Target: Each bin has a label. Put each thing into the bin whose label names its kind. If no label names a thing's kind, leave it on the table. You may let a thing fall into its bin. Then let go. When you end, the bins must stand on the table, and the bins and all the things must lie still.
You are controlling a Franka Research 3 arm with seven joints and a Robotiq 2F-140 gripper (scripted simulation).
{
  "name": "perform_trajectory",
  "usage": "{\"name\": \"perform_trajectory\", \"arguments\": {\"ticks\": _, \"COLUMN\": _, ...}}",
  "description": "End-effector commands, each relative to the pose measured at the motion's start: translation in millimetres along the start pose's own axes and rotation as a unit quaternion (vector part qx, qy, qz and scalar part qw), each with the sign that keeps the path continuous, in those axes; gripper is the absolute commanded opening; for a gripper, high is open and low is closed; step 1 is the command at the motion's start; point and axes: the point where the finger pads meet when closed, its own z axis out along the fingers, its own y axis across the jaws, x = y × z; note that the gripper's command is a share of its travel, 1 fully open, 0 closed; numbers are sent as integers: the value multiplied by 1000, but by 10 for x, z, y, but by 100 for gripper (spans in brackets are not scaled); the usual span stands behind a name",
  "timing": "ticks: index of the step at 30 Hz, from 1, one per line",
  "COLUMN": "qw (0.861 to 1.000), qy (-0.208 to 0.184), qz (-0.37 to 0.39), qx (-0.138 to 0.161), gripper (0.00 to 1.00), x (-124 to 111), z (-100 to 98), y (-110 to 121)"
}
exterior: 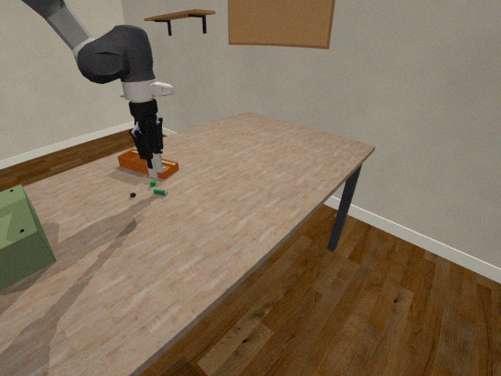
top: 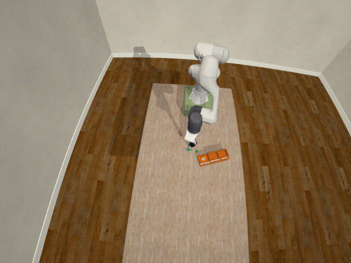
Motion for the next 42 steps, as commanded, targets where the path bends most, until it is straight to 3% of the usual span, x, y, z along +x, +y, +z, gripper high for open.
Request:
{"name": "perform_trajectory", "arguments": {"ticks": 1, "qw": 1000, "qy": 1, "qz": -4, "qx": 0, "gripper": 17, "x": -6, "z": -4, "y": -1}}
{"name": "perform_trajectory", "arguments": {"ticks": 3, "qw": 1000, "qy": 1, "qz": -4, "qx": 0, "gripper": 17, "x": -6, "z": -4, "y": -1}}
{"name": "perform_trajectory", "arguments": {"ticks": 15, "qw": 1000, "qy": 1, "qz": -4, "qx": 0, "gripper": 17, "x": 13, "z": 476, "y": -24}}
{"name": "perform_trajectory", "arguments": {"ticks": 21, "qw": 1000, "qy": 1, "qz": -4, "qx": 0, "gripper": 17, "x": 25, "z": 618, "y": -40}}
{"name": "perform_trajectory", "arguments": {"ticks": 42, "qw": 1000, "qy": 1, "qz": -4, "qx": 0, "gripper": 17, "x": 19, "z": 738, "y": -32}}
